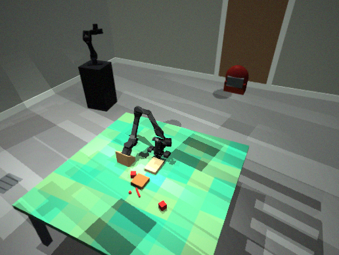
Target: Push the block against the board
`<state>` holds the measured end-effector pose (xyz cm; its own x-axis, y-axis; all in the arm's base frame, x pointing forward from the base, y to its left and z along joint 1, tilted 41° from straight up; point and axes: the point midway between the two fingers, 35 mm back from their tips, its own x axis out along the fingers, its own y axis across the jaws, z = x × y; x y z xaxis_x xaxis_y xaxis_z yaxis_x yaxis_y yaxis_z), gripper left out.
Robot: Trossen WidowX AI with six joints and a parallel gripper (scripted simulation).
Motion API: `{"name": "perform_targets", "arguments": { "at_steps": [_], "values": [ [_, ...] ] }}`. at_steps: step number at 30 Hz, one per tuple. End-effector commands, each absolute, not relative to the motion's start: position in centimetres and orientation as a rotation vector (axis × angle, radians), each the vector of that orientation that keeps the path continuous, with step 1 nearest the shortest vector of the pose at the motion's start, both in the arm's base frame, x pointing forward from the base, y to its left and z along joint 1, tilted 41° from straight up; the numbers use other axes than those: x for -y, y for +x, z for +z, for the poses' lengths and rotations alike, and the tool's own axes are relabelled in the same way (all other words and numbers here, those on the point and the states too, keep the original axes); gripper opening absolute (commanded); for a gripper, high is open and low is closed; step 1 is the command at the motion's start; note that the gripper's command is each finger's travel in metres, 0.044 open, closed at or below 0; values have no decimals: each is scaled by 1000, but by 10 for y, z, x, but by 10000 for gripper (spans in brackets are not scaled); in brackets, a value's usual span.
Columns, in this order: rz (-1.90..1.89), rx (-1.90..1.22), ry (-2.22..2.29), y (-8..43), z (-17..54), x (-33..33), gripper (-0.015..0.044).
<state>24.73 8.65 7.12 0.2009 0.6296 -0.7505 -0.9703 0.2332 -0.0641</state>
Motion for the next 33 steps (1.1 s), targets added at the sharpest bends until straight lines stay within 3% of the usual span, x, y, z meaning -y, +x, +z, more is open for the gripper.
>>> {"name": "perform_targets", "arguments": {
  "at_steps": [1, 33],
  "values": [
    [1224, -693, -614, 247, 64, -82, 0],
    [1224, -702, -619, 245, 40, -55, 0]
  ]
}}
